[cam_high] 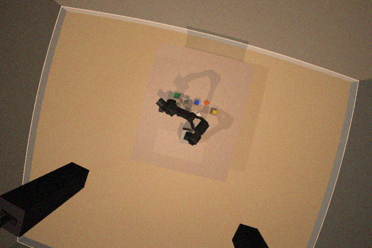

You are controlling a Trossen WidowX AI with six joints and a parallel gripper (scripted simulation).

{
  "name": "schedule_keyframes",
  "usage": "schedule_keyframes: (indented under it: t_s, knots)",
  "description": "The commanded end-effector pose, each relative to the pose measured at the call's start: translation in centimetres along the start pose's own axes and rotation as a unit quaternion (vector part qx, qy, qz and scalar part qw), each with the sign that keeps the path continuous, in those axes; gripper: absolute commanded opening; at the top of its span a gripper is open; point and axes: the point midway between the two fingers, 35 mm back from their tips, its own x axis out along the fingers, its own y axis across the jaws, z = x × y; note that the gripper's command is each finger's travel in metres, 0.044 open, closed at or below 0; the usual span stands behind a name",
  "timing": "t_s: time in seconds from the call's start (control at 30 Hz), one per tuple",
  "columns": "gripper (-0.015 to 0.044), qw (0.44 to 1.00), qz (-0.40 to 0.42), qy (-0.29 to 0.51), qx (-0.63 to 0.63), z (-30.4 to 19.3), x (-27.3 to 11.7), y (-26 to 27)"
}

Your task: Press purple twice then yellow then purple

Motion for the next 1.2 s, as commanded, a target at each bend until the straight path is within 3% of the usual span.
schedule_keyframes:
  t_s: [0.0,0.17,0.33,0.6,0.93,1.17]
  knots:
    - [0.0020,1.000,0.006,-0.003,0.002,0.1,-2.5,0.2]
    - [0.0020,1.000,0.007,-0.003,0.002,0.1,-2.7,0.2]
    - [0.0020,1.000,0.007,-0.003,0.001,0.1,-8.4,0.2]
    - [0.0020,1.000,0.014,0.000,0.007,0.9,-9.0,-0.8]
    - [0.0020,0.998,0.054,-0.003,0.021,8.7,-10.5,-14.5]
    - [0.0020,0.999,0.036,-0.013,0.010,9.9,-9.7,-25.8]
